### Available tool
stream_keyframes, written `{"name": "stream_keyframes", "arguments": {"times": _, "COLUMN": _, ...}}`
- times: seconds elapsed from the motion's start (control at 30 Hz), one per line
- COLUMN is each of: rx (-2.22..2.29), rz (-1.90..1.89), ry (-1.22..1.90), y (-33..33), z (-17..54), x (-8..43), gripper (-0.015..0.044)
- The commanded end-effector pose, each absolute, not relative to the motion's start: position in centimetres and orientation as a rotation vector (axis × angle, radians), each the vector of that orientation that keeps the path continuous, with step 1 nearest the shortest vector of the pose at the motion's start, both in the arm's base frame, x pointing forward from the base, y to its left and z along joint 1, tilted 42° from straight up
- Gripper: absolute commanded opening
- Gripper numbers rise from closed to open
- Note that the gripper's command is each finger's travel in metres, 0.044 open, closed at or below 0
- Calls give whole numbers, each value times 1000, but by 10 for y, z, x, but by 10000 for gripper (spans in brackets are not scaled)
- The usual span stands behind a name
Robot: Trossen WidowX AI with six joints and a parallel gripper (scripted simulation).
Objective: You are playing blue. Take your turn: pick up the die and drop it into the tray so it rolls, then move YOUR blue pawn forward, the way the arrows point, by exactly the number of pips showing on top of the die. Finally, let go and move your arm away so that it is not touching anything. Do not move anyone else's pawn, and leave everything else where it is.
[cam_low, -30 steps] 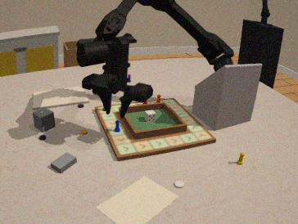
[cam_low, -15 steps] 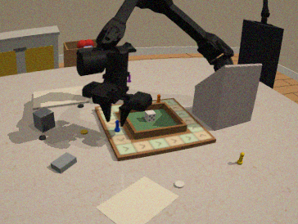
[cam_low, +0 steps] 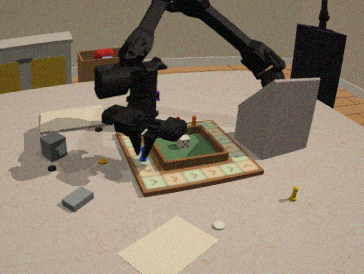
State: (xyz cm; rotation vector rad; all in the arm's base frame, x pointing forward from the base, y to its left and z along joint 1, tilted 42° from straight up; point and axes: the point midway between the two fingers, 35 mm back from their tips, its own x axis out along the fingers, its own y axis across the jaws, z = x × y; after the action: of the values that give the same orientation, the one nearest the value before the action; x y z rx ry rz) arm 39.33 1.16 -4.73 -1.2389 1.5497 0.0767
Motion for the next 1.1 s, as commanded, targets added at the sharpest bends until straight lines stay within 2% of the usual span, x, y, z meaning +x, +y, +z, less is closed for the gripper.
{"name": "stream_keyframes", "arguments": {"times": 0.0, "rx": -1250, "rz": 81, "ry": 1558, "y": 10, "z": -50, "x": 391, "gripper": 42}}
{"name": "stream_keyframes", "arguments": {"times": 0.23, "rx": -1250, "rz": 81, "ry": 1558, "y": 10, "z": -50, "x": 391, "gripper": 0}}
{"name": "stream_keyframes", "arguments": {"times": 0.8, "rx": -1245, "rz": 87, "ry": 1558, "y": 90, "z": 42, "x": 378, "gripper": 0}}
{"name": "stream_keyframes", "arguments": {"times": 1.07, "rx": -1245, "rz": 86, "ry": 1559, "y": 95, "z": 37, "x": 373, "gripper": 0}}
